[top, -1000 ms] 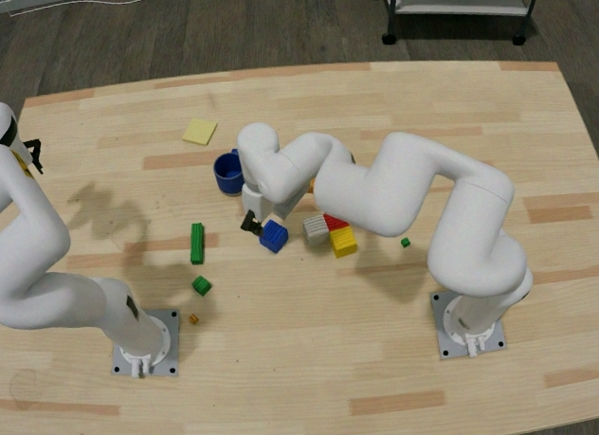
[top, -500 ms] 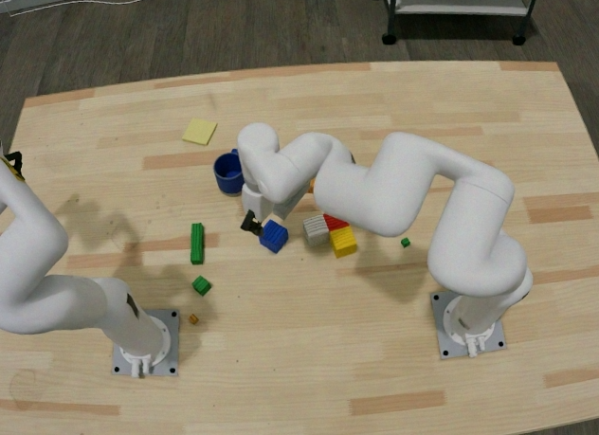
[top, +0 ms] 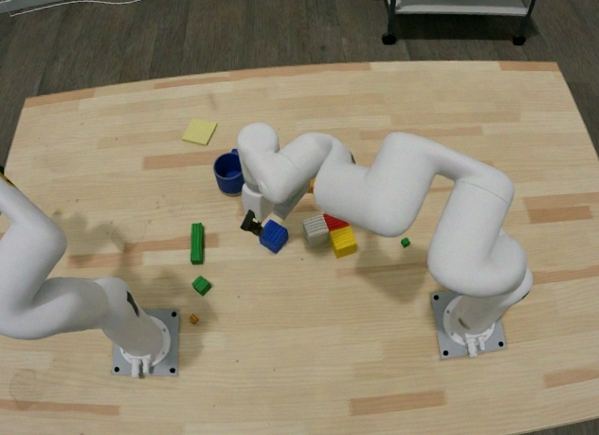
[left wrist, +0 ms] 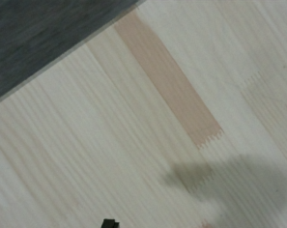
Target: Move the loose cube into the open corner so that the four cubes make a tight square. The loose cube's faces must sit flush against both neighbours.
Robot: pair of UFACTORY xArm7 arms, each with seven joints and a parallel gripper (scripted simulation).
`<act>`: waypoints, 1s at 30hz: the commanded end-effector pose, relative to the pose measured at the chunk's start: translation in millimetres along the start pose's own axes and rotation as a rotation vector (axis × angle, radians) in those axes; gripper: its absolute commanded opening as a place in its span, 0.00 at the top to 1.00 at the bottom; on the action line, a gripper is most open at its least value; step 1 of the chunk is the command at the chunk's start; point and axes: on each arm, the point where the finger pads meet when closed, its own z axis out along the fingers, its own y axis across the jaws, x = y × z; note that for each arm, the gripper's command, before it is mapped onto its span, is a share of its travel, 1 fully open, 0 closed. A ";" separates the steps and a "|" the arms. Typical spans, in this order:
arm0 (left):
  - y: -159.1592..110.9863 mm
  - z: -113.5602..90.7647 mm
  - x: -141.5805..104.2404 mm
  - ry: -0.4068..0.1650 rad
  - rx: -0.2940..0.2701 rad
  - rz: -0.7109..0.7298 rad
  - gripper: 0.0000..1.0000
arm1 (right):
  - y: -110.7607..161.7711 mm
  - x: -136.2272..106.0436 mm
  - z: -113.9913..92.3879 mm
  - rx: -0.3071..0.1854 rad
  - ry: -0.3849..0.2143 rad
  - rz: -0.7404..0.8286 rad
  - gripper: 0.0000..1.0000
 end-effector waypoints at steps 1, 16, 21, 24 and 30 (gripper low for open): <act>-20.0 -1.1 0.5 0.003 -0.001 -0.050 0.00 | 0.0 -0.8 -1.1 -0.001 -0.003 0.000 0.00; -71.1 -1.1 -5.3 0.003 -0.001 -0.178 0.00 | 0.0 -0.8 -1.1 -0.001 -0.003 0.000 0.00; -88.6 -1.1 -8.9 0.003 -0.001 -0.223 0.00 | 0.0 -0.8 -1.1 -0.001 -0.003 0.000 0.00; -98.9 -1.1 -11.4 0.003 -0.001 -0.249 0.00 | 0.0 -0.8 -1.1 -0.001 -0.003 0.000 0.00; -119.1 -1.0 -17.1 0.003 -0.001 -0.302 0.00 | 0.0 -0.8 -1.1 -0.001 -0.003 0.000 0.00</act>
